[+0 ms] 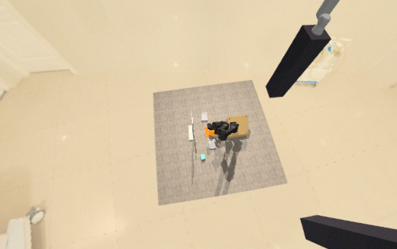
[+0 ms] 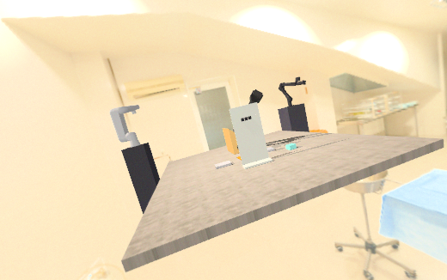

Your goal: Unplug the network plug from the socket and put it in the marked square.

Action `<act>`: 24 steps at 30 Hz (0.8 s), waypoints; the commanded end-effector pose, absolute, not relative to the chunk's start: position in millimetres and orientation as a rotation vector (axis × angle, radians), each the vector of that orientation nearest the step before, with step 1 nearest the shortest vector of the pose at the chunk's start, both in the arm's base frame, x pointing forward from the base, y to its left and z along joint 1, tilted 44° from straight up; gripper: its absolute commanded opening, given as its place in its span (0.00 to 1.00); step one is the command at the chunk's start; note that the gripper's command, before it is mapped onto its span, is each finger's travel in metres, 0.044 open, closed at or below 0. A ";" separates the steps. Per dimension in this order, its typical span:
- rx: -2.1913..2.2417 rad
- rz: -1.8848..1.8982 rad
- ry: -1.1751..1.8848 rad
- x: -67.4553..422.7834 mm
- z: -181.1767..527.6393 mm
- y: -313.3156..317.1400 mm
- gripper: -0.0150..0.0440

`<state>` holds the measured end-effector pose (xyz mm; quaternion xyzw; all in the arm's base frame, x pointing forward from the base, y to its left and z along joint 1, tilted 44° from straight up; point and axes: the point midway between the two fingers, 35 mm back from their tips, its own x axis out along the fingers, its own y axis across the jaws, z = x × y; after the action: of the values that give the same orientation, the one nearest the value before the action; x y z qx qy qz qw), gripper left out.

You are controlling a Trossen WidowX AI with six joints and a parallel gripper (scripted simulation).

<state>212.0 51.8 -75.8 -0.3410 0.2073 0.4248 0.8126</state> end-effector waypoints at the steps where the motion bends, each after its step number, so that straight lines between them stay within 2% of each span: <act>1: -0.721 0.907 0.453 210.2 -78.5 53.0 0.25; 24: -0.717 0.905 0.449 207.8 -83.2 60.4 0.25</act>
<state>209.7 59.6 -81.1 -0.3394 0.2055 0.4243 0.8140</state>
